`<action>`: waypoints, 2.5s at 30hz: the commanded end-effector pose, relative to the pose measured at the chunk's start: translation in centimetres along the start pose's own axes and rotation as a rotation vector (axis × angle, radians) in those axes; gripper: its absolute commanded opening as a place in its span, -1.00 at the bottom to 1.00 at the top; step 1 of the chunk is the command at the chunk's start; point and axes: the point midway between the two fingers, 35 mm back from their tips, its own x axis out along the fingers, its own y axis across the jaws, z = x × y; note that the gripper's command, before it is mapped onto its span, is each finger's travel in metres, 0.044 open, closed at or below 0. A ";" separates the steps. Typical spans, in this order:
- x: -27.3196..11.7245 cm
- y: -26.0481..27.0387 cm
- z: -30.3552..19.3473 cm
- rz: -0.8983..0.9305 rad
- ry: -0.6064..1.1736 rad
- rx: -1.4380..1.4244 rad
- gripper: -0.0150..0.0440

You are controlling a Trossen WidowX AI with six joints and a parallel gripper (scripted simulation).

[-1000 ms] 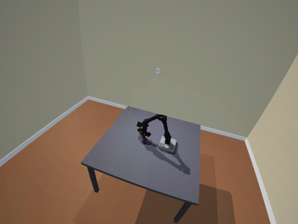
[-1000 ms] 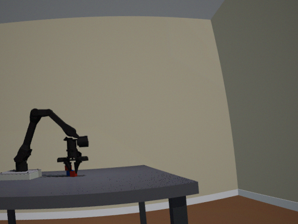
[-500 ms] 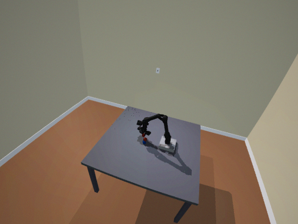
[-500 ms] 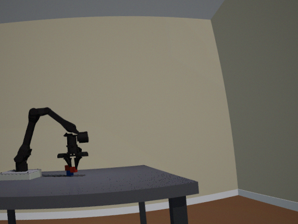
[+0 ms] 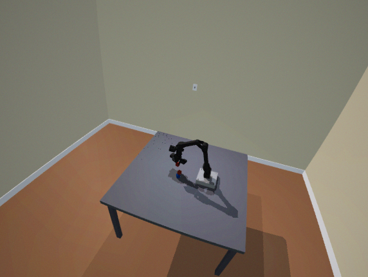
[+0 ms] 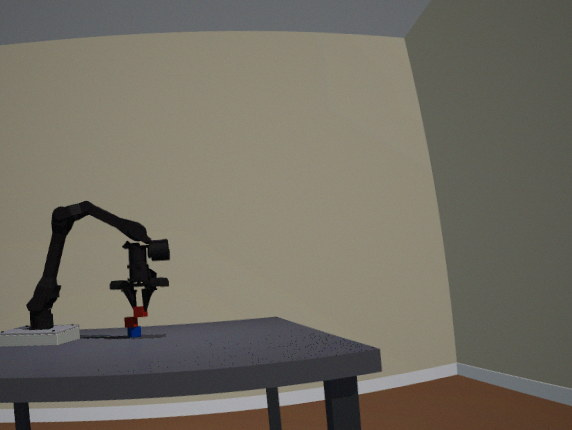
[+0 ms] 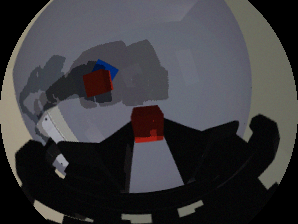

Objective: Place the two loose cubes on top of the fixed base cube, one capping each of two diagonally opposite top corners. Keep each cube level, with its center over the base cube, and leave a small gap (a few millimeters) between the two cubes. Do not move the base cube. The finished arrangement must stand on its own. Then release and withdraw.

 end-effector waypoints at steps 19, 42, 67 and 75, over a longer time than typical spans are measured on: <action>-3.8 1.1 1.4 0.001 -0.001 -0.023 -0.14; -3.1 5.3 7.5 0.004 -0.006 -0.051 -0.14; 0.1 7.4 9.4 0.005 -0.006 -0.062 -0.14; 0.1 7.4 9.4 0.005 -0.006 -0.062 -0.14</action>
